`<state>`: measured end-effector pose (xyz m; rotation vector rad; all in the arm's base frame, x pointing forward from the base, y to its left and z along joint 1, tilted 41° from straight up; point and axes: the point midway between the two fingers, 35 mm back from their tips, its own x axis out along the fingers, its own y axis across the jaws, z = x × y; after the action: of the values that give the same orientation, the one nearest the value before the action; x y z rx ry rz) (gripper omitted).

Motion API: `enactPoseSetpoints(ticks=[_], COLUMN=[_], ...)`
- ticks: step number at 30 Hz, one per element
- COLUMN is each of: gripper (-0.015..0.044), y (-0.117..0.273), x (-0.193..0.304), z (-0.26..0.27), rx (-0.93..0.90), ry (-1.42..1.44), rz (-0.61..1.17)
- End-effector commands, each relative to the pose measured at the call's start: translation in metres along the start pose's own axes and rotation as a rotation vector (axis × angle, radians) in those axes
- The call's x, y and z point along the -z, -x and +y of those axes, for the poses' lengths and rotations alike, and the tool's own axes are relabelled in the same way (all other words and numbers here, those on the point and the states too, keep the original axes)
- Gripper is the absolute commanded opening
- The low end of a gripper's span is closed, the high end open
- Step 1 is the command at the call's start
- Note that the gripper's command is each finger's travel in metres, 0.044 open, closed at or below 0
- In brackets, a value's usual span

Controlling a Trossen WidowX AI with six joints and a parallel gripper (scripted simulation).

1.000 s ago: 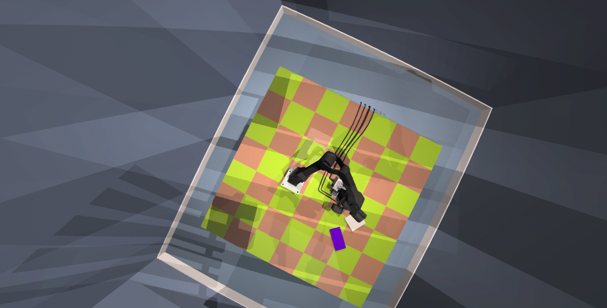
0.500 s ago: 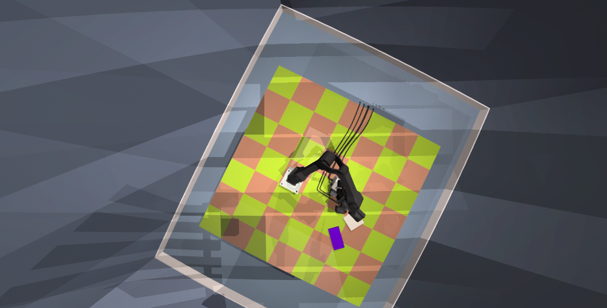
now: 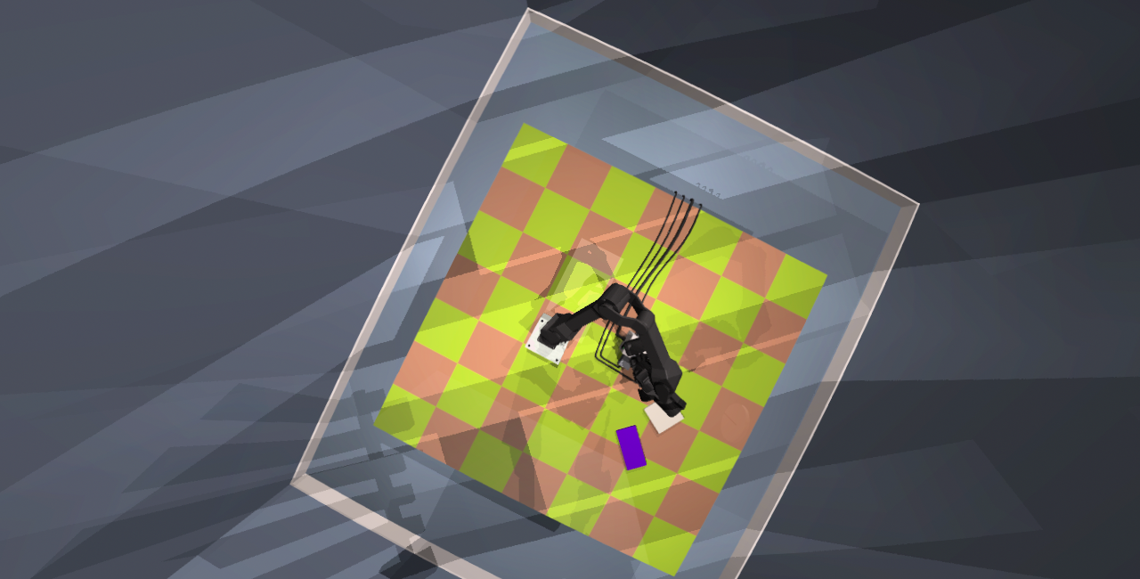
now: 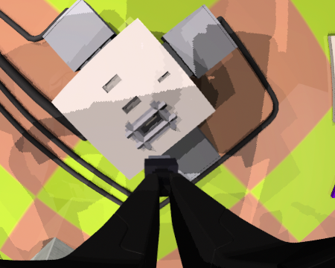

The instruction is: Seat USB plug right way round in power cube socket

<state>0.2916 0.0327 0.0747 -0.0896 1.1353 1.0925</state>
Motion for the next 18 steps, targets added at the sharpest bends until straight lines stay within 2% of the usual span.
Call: enactPoseSetpoints(ticks=[1, 18], gripper=[0.0, 0.0], y=[-0.0002, -0.0002], x=[0.0002, 0.0002], z=[0.0, 0.0], rx=[0.0, 0.0], ry=[0.094, 0.539], rz=[0.0, 0.0])
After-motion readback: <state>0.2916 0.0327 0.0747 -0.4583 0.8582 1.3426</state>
